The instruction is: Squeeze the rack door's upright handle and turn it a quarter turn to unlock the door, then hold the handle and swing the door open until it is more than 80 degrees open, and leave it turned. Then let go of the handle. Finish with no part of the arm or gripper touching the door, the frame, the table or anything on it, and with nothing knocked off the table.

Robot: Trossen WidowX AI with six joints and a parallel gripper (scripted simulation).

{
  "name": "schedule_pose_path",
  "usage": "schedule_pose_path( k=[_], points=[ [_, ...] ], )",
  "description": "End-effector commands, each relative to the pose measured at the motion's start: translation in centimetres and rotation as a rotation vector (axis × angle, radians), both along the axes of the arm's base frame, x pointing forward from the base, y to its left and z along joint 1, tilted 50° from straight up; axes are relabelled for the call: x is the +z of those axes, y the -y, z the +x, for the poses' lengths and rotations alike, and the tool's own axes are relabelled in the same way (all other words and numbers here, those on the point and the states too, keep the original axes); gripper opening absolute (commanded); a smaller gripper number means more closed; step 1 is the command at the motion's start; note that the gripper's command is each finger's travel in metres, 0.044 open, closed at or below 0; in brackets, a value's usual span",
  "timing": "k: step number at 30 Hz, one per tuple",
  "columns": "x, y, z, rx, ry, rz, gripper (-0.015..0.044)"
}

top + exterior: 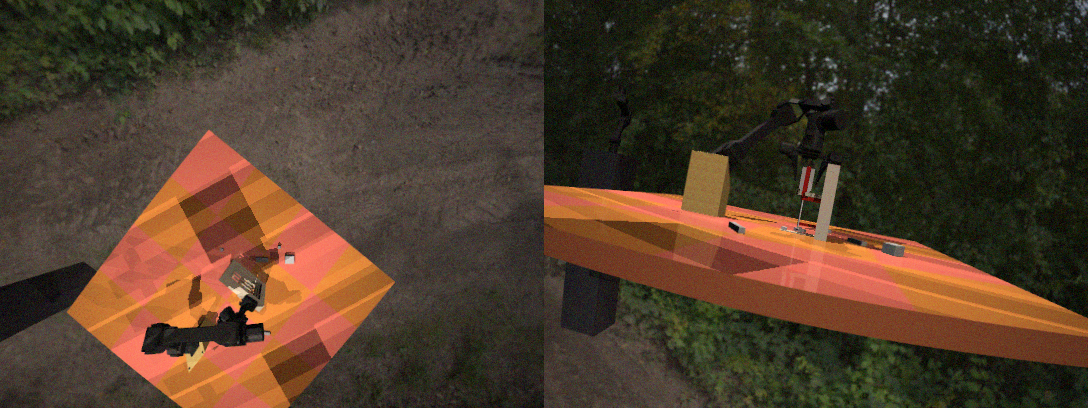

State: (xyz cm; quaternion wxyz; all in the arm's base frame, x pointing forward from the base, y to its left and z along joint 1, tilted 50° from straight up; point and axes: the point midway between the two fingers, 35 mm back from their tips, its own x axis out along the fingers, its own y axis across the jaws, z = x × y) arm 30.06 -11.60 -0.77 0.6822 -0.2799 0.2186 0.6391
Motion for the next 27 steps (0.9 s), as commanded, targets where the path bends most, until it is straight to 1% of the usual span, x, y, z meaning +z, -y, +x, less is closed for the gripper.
schedule_pose_path(
  k=[1,6,27],
  points=[
    [0.04,-0.31,0.14,0.037,0.037,0.000,0.0296],
    [0.04,-0.31,0.14,0.037,0.037,0.000,0.0296],
    [0.04,-0.31,0.14,0.037,0.037,0.000,0.0156]
  ],
)
